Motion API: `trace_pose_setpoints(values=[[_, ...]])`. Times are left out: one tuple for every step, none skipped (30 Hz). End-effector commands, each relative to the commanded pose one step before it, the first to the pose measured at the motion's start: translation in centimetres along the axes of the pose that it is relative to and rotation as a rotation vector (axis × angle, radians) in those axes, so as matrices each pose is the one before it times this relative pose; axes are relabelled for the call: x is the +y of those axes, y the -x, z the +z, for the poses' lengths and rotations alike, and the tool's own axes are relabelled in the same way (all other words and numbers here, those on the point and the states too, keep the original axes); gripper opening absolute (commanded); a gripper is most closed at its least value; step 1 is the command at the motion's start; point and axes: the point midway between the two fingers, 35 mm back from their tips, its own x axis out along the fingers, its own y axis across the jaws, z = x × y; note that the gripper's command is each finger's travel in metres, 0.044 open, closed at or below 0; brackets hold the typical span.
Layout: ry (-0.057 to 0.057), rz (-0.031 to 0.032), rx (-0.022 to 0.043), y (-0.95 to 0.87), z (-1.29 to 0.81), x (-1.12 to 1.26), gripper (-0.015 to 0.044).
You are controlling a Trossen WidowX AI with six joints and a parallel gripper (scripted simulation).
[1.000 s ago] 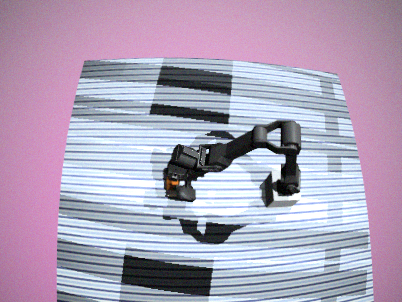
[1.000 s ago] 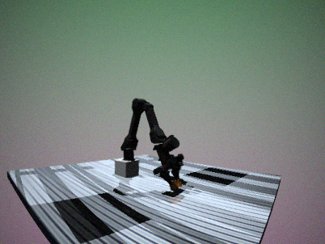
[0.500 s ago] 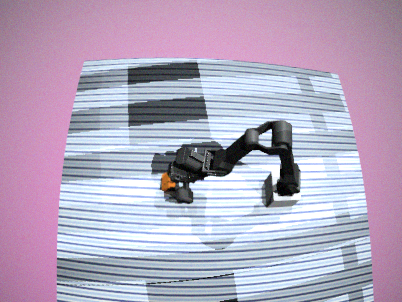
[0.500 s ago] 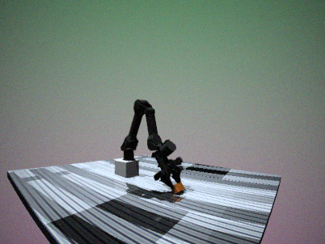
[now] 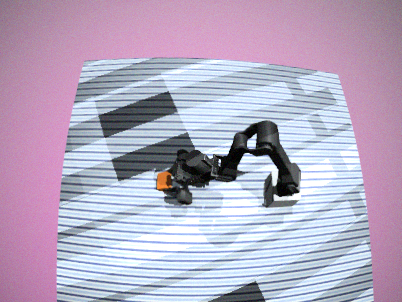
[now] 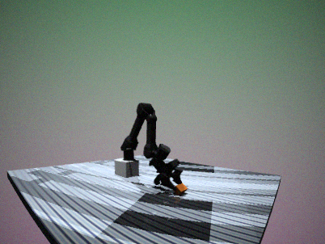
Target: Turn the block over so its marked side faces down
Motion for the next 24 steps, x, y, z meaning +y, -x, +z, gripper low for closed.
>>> trace_pose_setpoints(values=[[-0.0071,0.00523,-0.02512,0.098,-1.110,0.158,0.0000],[0.0004,0.00011,-0.01411,0.057,-0.065,0.010,0.0000],[0.0004,0.00012,-0.01410,0.069,-0.060,0.012,0.0000],[0.0004,0.00012,-0.01409,0.082,-0.055,0.013,0.0000],[0.0005,0.00012,-0.01408,0.094,-0.050,0.014,0.0000],[0.0005,0.00013,-0.01407,0.105,-0.044,0.016,0.0000],[0.0006,0.00013,-0.01406,0.117,-0.038,0.017,0.0000],[0.0006,0.00014,-0.01404,0.128,-0.031,0.018,0.0000],[0.0007,0.00014,-0.01403,0.139,-0.024,0.020,0.0000],[0.0007,0.00015,-0.01402,0.149,-0.017,0.021,0.0000],[0.0008,0.00016,-0.01401,0.160,-0.009,0.022,0.0000],[0.0008,0.00016,-0.01400,0.170,-0.001,0.024,0.0000],[0.0007,0.00014,-0.01152,0.147,0.005,0.020,0.0000],[0.0004,0.00008,-0.00691,0.091,0.006,0.013,0.0000],[0.0002,0.00003,-0.00230,0.031,0.003,0.004,0.0000],[0.0000,0.00000,-0.00283,0.021,0.036,0.000,0.0000],[0.0000,0.00001,-0.00847,0.065,0.108,0.000,0.0000],[0.0000,0.00002,-0.00847,0.066,0.109,0.001,0.0000],[0.0000,0.00001,-0.00282,0.022,0.037,0.000,0.0000],[0.0000,0.00000,0.00000,0.000,0.000,0.000,0.0000],[0.0000,0.00000,0.00000,0.000,0.000,0.000,0.0000],[0.0000,0.00000,0.00000,0.000,0.000,0.000,0.0000],[0.0000,0.00000,0.00000,0.000,0.000,0.000,0.0000],[0.0000,0.00000,0.00000,0.000,0.000,0.000,0.0000]])
